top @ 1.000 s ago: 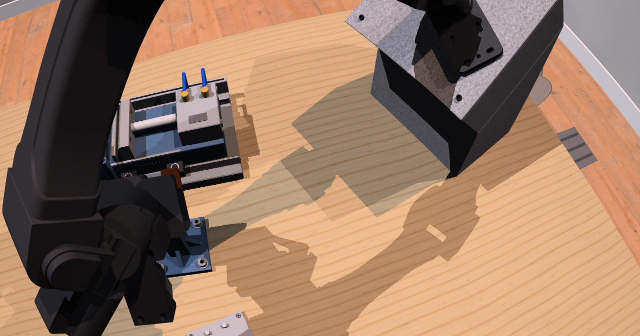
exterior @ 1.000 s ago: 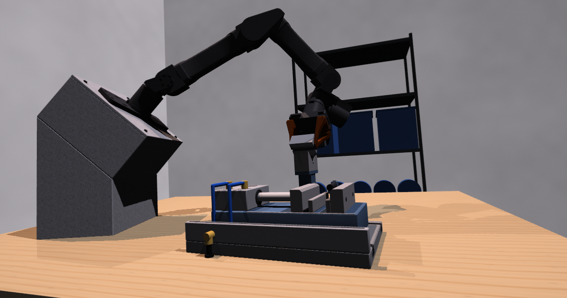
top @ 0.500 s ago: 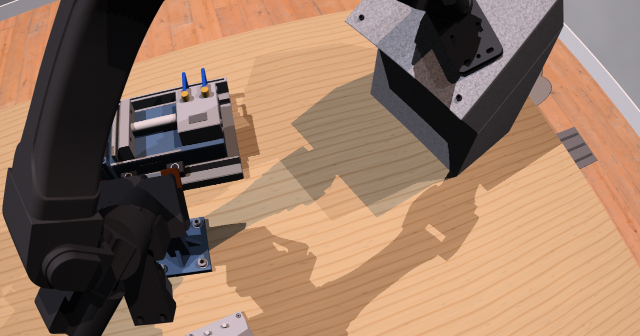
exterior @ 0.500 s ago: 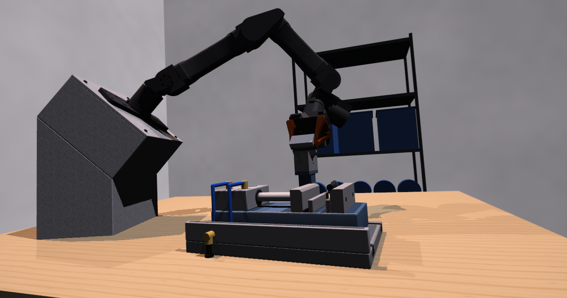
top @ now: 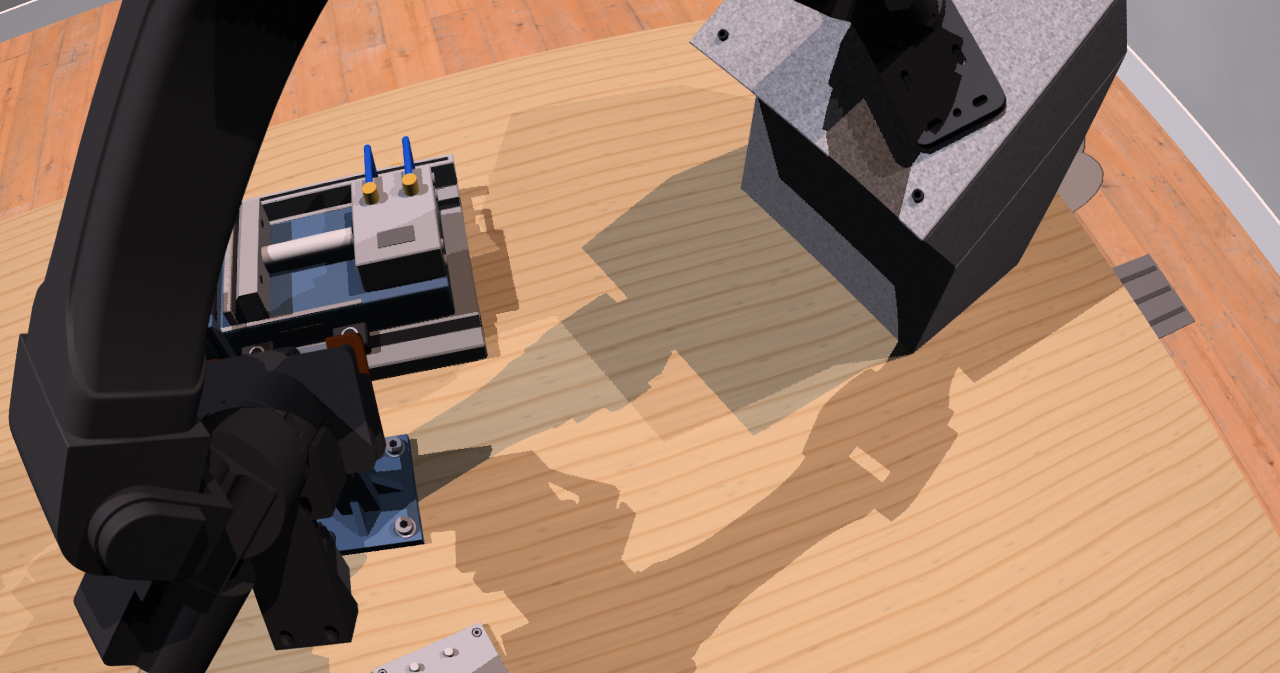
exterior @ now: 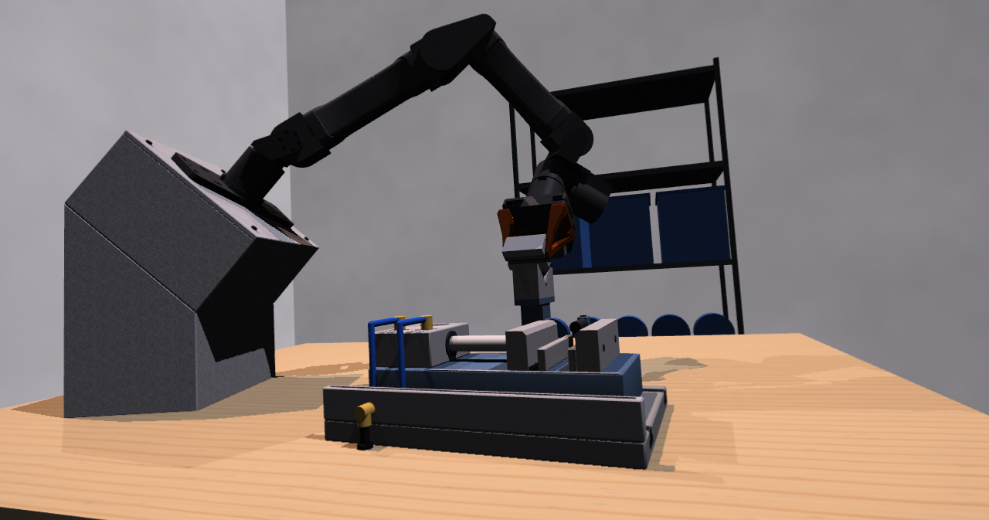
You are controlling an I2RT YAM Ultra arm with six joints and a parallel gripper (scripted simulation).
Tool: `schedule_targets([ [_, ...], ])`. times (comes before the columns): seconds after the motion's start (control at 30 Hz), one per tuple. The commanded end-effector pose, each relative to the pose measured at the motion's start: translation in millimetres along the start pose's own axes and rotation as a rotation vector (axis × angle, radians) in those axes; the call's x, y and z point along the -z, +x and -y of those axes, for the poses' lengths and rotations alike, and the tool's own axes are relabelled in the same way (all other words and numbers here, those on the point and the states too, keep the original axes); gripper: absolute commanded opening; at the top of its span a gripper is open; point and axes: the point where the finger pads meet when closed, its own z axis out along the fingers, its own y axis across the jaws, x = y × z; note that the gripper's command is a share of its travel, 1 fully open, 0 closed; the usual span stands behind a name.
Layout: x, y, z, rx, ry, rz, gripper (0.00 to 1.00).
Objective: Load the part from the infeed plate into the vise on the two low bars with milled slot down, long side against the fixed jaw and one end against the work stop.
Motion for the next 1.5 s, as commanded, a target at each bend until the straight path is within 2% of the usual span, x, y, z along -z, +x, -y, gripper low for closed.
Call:
schedule_targets([
  [0.0,13.7,6.1,8.6,-0.023,0.034,0.033,0.00],
  [0.17,10.5,5.8,5.2,-0.016,0.024,0.036,0.00],
  [0.2,16.2,8.2,12.5,-0.028,0.038,0.042,0.00],
  [0.33,6.9,4.9,5.2,-0.022,0.019,0.055,0.00],
  [0.73,6.8,5.0,5.3,-0.021,0.020,0.117,0.00],
  [1.23,6.8,5.1,5.3,-0.019,0.024,0.269,0.00],
  [1.3,6.8,5.1,5.3,-0.019,0.024,0.269,0.00],
  [1.47,6.9,5.1,5.3,-0.018,0.026,0.336,0.00],
])
